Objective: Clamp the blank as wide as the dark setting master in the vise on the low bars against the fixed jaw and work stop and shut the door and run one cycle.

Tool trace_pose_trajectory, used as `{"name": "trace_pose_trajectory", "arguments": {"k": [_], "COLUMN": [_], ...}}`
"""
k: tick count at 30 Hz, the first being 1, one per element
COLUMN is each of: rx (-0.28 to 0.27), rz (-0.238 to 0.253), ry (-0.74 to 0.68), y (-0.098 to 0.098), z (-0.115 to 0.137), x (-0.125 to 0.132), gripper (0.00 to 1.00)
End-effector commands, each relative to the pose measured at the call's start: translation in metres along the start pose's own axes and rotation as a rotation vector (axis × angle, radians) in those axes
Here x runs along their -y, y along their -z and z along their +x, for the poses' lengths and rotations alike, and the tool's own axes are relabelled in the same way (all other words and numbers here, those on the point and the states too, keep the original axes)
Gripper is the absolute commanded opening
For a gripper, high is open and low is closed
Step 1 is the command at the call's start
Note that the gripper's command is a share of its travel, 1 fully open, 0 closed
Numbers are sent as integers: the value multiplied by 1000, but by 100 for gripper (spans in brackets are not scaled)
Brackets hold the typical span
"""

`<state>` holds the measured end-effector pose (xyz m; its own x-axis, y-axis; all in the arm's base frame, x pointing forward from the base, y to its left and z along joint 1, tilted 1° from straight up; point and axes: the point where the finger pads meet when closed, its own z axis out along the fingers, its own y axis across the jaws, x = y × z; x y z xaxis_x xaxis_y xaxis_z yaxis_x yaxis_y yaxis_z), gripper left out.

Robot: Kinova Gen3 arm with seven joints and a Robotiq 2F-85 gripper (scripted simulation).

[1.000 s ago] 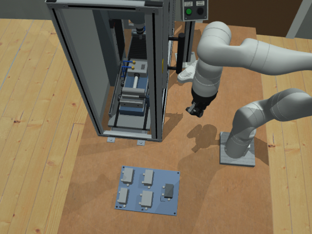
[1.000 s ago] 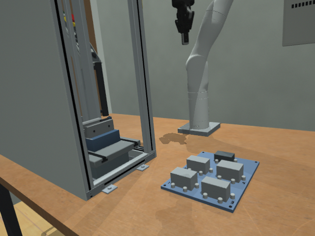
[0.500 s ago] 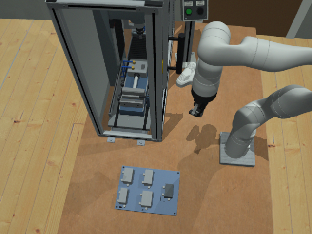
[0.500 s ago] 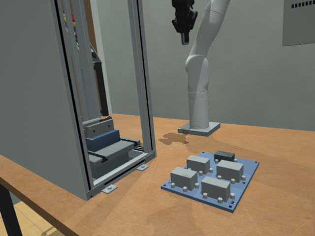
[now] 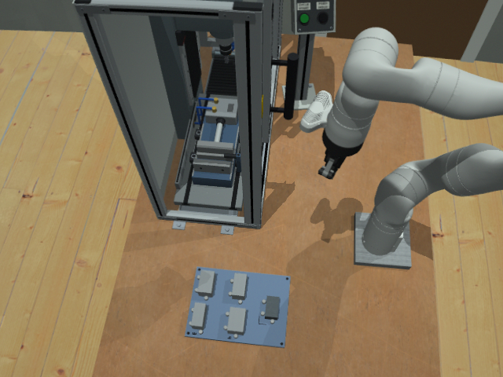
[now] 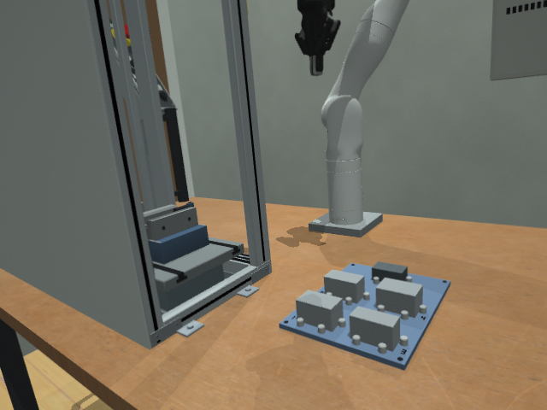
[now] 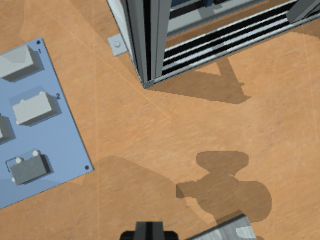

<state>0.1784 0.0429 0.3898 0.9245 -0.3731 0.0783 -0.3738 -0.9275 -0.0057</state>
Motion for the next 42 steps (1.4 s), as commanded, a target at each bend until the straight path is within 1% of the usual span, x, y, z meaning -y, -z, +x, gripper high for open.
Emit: {"name": "trace_pose_trajectory", "arguments": {"k": [1,9,14,26,31,42], "rx": [-109,-109,-283,-283,-459,-459], "rz": [48,48,95,95,145,145], "ry": [79,79,215,215,354,354], "y": [12,12,31,31,51,51], "z": [-5,-5,-16,-16,-27,-27], "x": [-30,-30,-85,-85,-141,-141], "gripper": [10,10,10,10,10,10]}}
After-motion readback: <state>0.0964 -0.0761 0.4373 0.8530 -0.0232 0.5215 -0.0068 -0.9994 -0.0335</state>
